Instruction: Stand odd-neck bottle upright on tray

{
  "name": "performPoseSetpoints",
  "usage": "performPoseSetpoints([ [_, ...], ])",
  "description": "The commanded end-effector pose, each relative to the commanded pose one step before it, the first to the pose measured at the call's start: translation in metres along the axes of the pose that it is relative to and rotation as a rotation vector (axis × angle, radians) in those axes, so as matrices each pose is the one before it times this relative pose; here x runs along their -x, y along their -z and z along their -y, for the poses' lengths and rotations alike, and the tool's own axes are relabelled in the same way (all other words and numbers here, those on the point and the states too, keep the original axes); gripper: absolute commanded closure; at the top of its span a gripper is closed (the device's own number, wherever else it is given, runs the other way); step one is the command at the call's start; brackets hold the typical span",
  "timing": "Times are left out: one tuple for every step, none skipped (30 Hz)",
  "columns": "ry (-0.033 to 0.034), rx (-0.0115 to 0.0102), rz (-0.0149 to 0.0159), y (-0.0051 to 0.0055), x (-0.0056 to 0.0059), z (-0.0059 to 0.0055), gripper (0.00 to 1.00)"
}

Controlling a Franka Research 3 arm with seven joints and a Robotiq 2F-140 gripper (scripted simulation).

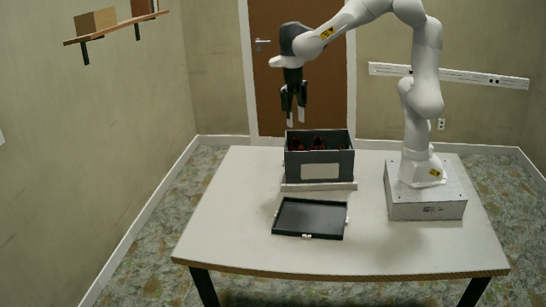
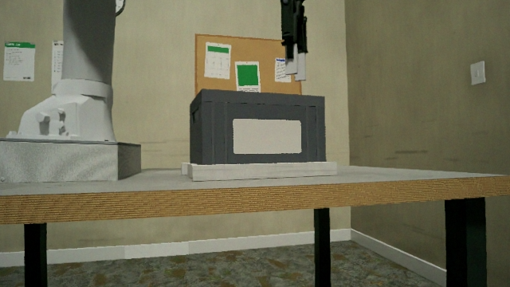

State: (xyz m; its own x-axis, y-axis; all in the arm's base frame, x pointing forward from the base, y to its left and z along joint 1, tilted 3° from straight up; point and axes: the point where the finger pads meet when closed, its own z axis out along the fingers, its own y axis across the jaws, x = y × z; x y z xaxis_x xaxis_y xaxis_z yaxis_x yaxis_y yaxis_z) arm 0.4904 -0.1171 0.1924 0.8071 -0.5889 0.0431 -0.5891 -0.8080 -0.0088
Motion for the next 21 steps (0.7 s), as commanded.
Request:
performPoseSetpoints([
  [0.00152, -0.00256, 0.00065, -0.00335, -0.00016, 0.00035, 0.56],
  [0.00000, 0.00000, 0.00000, -0.00090, -0.00001, 0.00000, 0.56],
  [0.00000, 0.00000, 0.00000, -0.00097, -0.00001, 0.00000, 0.56],
  [0.00000, 0.00000, 0.00000, -0.00103, -0.00001, 0.00000, 0.56],
  [0.00000, 0.00000, 0.00000, -0.00109, 0.00000, 0.00000, 0.56],
  [0.00000, 0.00000, 0.00000, -0.00115, -0.00001, 0.00001, 0.56],
  [0.00000, 0.00000, 0.00000, -0.00120, -0.00001, 0.00000, 0.56],
  [0.00000, 0.00000, 0.00000, -0.00125, -0.00001, 0.00000, 0.56],
  [0.00000, 0.00000, 0.00000, -0.00129, 0.00000, 0.00000, 0.56],
  [0.00000, 0.00000, 0.00000, -0.00133, -0.00001, 0.00001, 0.56],
  [0.00000, 0.00000, 0.00000, -0.00136, -0.00001, 0.00000, 0.56],
  [0.00000, 0.00000, 0.00000, -0.00138, -0.00001, 0.00000, 0.56],
  [0.00000, 0.00000, 0.00000, 0.00000, 0.00000, 0.00000, 0.56],
  [0.00000, 0.00000, 0.00000, 0.00000, 0.00000, 0.00000, 0.56],
  [0.00000, 0.00000, 0.00000, -0.00139, -0.00001, 0.00000, 0.56],
  [0.00000, 0.00000, 0.00000, -0.00140, -0.00001, 0.00001, 0.56],
  [0.00000, 0.00000, 0.00000, -0.00140, -0.00001, 0.00000, 0.56],
  [0.00000, 0.00001, 0.00000, -0.00140, -0.00001, 0.00000, 0.56],
  [0.00000, 0.00000, 0.00000, -0.00137, -0.00001, 0.00001, 0.56],
  [0.00000, 0.00000, 0.00000, -0.00135, -0.00001, 0.00000, 0.56],
  [0.00000, 0.00000, 0.00000, -0.00133, -0.00001, 0.00000, 0.56],
])
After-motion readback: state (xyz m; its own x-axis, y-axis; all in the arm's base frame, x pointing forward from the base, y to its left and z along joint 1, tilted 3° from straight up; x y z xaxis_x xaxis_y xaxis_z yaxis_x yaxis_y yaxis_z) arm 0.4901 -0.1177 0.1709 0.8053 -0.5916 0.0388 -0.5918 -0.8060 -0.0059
